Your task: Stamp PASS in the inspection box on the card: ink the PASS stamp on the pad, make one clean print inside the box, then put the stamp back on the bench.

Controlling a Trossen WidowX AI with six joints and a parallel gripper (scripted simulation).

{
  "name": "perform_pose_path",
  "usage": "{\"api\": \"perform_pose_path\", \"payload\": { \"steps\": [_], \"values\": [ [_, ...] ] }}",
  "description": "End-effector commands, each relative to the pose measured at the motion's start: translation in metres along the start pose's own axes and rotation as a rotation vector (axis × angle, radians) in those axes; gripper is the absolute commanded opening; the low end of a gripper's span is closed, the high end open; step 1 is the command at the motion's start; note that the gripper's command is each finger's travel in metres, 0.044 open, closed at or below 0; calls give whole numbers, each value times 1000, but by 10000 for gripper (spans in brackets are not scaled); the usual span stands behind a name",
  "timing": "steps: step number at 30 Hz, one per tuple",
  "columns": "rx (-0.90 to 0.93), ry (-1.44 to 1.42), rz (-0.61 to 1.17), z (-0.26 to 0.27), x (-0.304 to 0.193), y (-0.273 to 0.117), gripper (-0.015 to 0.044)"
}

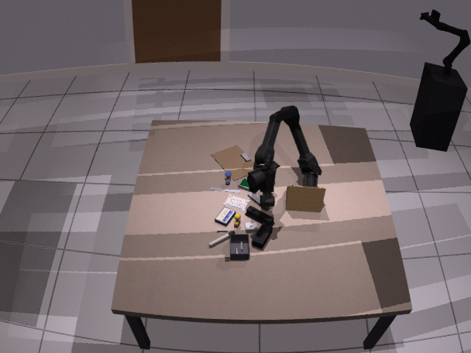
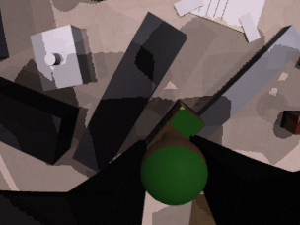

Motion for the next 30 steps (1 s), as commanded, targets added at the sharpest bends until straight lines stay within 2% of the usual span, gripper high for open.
{"api": "perform_pose_path", "payload": {
  "steps": [1, 30],
  "values": [
    [7, 4, 0, 0, 0, -3, 0],
    [22, 3, -5, -1, -2, -17, 0]
  ]
}}
Point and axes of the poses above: the point midway between the two fingers, 35 mm back from their tips, its own y axis out along the fingers, its own z axis across the jaws, x = y × z, the point moved 8 cm from there along -y, back along the fingers, and after that the axes turned 11 degrees about y, right-handed, at the moved point
